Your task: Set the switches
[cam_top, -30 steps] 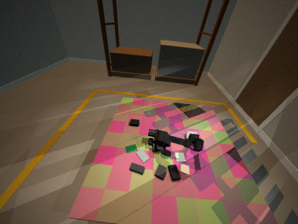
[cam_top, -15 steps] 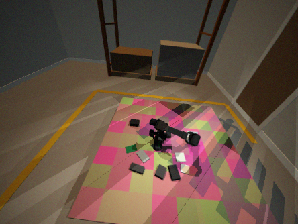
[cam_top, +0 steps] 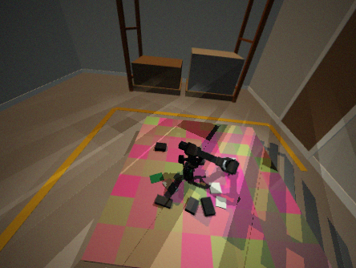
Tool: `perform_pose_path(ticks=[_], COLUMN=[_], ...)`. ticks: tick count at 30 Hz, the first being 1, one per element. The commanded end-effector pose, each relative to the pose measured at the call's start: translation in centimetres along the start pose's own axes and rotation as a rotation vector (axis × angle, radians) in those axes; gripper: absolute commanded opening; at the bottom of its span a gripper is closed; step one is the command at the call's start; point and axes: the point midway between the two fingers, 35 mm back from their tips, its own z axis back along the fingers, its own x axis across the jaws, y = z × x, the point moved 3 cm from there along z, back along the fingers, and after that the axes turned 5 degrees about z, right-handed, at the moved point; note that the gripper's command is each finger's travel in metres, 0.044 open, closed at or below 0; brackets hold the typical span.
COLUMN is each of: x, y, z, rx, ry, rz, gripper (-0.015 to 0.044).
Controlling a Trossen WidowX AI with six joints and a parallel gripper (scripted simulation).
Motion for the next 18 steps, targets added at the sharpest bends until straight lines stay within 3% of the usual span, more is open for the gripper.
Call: perform_pose_path(ticks=[1, 3, 8, 18], x=[-0.1, 0.0, 0.0, 0.0], y=[0.1, 0.1, 0.0, 0.0], z=[2.8, 4.4, 4.6, 4.6], rx=[0.006, 0.004, 0.003, 0.003], ry=[0.006, 0.007, 0.007, 0.007], rz=[0.003, 0.001, 0.001, 0.001], gripper=[0.044, 0.044, 0.044, 0.0177])
